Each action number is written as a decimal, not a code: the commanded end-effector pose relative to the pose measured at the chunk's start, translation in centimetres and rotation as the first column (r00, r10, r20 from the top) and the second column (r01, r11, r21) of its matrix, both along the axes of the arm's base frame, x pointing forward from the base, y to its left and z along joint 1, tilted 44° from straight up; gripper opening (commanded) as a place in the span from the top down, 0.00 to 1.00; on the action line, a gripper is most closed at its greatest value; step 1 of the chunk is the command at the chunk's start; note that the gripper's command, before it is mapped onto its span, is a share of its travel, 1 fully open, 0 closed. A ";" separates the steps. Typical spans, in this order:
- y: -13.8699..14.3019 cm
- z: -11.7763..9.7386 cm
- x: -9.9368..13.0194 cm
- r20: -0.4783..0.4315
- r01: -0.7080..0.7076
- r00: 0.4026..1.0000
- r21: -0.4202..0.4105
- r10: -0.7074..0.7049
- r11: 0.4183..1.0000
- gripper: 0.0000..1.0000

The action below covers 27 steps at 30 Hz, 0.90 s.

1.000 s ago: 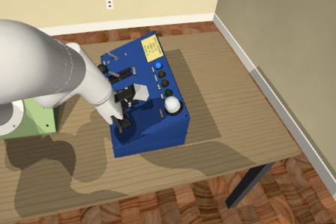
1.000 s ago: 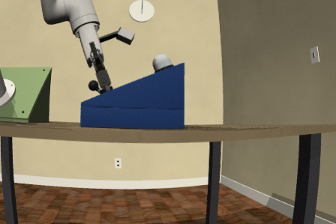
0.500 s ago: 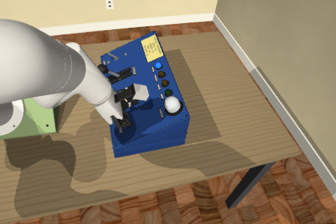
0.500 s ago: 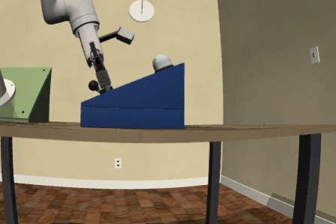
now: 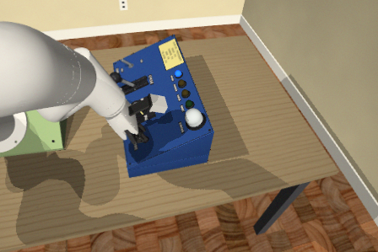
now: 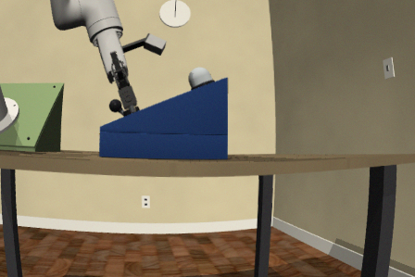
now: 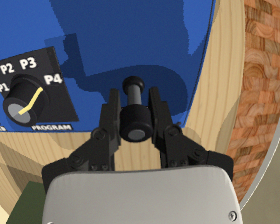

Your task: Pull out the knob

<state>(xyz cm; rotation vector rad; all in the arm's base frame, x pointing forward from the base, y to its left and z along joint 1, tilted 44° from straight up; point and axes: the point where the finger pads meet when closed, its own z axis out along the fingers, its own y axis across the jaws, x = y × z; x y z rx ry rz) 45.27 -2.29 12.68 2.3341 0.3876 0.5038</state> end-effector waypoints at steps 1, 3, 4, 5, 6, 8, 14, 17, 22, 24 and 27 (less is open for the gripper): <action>0.1 0.0 0.1 0.001 -0.001 1.000 0.001 0.001 1.000 1.00; 0.1 0.0 0.1 0.001 -0.001 1.000 0.001 0.001 1.000 0.24; 0.1 0.0 0.1 0.001 -0.001 1.000 0.001 0.001 1.000 0.24; 0.1 0.0 0.1 0.001 -0.001 1.000 0.001 0.001 1.000 0.24; 0.1 0.0 0.1 0.001 -0.001 1.000 0.001 0.001 1.000 0.24; 0.1 0.0 0.1 0.001 -0.001 1.000 0.001 0.001 1.000 0.24; 0.1 0.0 0.1 0.001 -0.001 1.000 0.001 0.001 1.000 0.24; 0.1 0.0 0.1 0.001 -0.001 1.000 0.001 0.001 1.000 0.24; 0.1 0.0 0.1 0.001 -0.001 1.000 0.001 0.001 1.000 0.24; 0.1 0.1 0.0 0.001 -0.001 1.000 0.000 0.001 1.000 0.24; 0.5 0.6 -0.3 0.001 -0.001 1.000 0.000 0.001 1.000 0.24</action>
